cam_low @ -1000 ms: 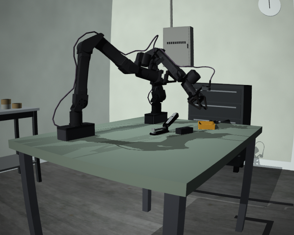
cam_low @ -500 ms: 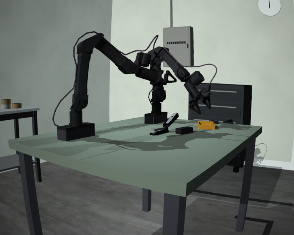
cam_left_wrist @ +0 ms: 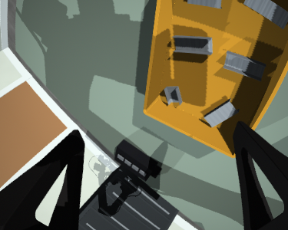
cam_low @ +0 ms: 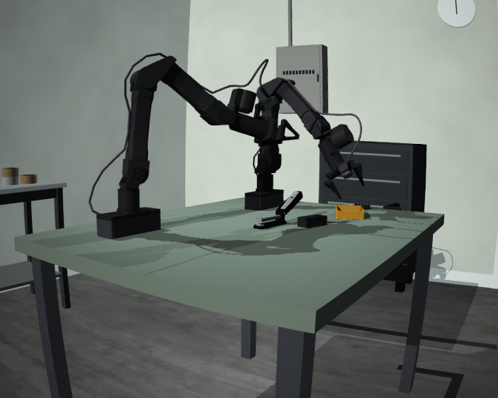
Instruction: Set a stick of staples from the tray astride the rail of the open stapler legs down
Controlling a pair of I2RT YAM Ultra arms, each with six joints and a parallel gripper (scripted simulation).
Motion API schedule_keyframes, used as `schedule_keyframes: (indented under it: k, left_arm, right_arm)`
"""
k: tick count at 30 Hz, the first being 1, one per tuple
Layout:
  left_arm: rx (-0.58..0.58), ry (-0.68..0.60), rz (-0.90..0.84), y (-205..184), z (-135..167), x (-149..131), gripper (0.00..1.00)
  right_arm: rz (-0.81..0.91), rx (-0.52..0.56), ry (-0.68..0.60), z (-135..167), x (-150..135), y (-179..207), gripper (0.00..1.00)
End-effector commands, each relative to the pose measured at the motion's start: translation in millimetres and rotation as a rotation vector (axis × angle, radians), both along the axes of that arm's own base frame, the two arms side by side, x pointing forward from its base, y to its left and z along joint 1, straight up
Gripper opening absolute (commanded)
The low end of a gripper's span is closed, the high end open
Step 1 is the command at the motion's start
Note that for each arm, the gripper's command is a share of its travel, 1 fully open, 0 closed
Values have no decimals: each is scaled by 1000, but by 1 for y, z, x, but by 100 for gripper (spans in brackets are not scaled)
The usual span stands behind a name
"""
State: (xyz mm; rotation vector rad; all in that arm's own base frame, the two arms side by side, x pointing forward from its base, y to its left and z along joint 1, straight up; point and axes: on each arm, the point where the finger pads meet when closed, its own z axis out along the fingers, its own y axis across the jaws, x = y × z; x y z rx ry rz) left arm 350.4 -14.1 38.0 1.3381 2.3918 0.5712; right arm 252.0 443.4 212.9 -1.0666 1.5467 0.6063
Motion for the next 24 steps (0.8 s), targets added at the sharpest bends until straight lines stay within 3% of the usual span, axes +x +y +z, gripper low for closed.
schedule_keyframes:
  k: [1, 3, 18, 24]
  left_arm:
    - [166, 51, -171, 4, 9, 10, 100]
    - [166, 51, -171, 4, 9, 10, 100]
    - [569, 356, -659, 19, -3, 20, 100]
    - [646, 432, -706, 20, -12, 14, 100]
  right_arm:
    - [4, 45, -33, 21, -1, 0, 100]
    - [4, 45, -33, 21, -1, 0, 100]
    - [4, 45, -33, 21, -1, 0, 100]
    - [4, 45, -33, 21, -1, 0, 100]
